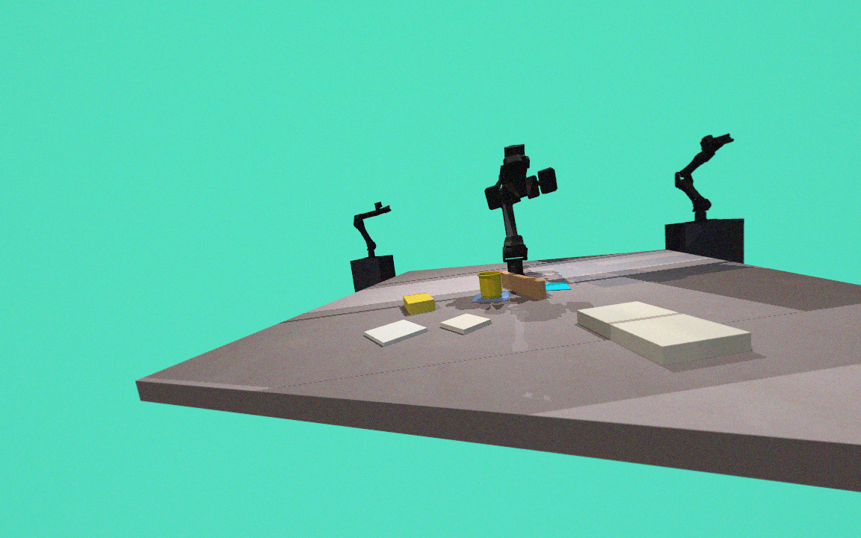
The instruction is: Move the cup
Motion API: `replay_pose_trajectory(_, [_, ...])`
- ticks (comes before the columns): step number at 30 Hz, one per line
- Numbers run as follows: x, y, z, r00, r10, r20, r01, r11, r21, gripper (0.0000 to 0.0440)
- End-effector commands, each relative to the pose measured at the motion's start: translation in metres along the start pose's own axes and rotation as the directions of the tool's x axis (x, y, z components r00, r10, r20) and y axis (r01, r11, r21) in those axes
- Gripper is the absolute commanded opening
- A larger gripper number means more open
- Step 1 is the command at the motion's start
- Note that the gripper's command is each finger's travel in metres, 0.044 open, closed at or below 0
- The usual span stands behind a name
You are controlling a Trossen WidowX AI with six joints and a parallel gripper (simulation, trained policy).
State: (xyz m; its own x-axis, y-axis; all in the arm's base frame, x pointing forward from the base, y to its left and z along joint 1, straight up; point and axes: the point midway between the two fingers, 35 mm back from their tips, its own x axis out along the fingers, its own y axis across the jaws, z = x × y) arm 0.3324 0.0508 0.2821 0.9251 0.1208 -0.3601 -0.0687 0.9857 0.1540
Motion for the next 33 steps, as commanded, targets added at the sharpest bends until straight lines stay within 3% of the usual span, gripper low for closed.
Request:
replay_pose_trajectory(1, [0.005,0.003,-0.006,0.998,-0.005,-0.064,0.006,1.0,0.02,0.0094])
replay_pose_trajectory(17, [0.016,0.012,-0.023,0.954,-0.031,-0.298,0.053,0.997,0.064,0.0112])
replay_pose_trajectory(33, [0.023,0.01,-0.043,0.854,-0.087,-0.512,0.12,0.992,0.03,0.013])
